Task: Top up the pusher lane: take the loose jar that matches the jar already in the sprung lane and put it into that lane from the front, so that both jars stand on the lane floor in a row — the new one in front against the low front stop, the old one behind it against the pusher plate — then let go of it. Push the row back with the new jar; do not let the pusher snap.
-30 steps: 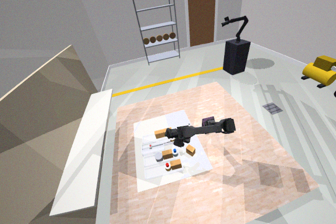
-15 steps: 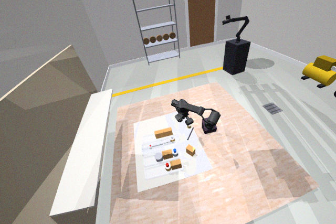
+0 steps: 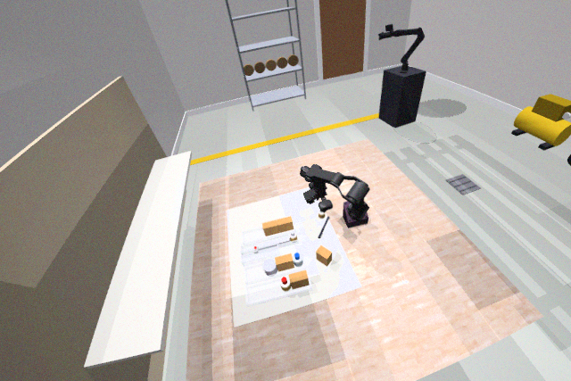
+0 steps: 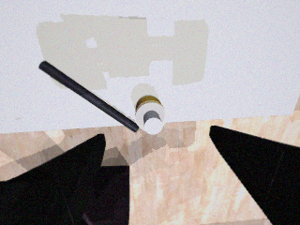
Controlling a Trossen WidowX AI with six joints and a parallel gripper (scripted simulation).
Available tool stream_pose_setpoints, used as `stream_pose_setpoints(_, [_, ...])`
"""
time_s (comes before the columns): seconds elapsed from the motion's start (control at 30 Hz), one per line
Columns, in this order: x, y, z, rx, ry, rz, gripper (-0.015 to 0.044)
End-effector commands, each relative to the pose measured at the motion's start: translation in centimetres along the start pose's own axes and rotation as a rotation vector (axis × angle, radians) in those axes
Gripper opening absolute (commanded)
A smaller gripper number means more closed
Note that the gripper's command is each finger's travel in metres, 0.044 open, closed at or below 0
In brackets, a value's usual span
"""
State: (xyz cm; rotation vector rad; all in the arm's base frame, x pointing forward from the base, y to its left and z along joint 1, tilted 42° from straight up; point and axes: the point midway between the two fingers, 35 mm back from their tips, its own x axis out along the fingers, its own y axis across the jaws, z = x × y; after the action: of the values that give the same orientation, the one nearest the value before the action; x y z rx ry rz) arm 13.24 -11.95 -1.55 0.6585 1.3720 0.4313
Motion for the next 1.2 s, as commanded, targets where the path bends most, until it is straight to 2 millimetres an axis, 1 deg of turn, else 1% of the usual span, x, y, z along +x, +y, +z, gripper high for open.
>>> stream_pose_setpoints(0.0, [1.1,0.1,-0.1,0.005,-0.002,0.006,0.044])
stream_pose_setpoints(0.1, [1.2,0.2,-0.2,0.005,-0.002,0.006,0.044])
stream_pose_setpoints(0.2, [2.5,0.2,-0.2,0.005,-0.002,0.006,0.044])
stream_pose_setpoints(0.33, [2.7,0.2,-0.2,0.005,-0.002,0.006,0.044])
stream_pose_setpoints(0.93, [5.6,0.3,-0.1,0.005,-0.003,0.007,0.044])
stream_pose_setpoints(1.03, [5.8,0.3,-0.2,0.005,-0.003,0.007,0.044])
stream_pose_setpoints(1.17, [5.8,0.3,-0.2,0.005,-0.003,0.007,0.0335])
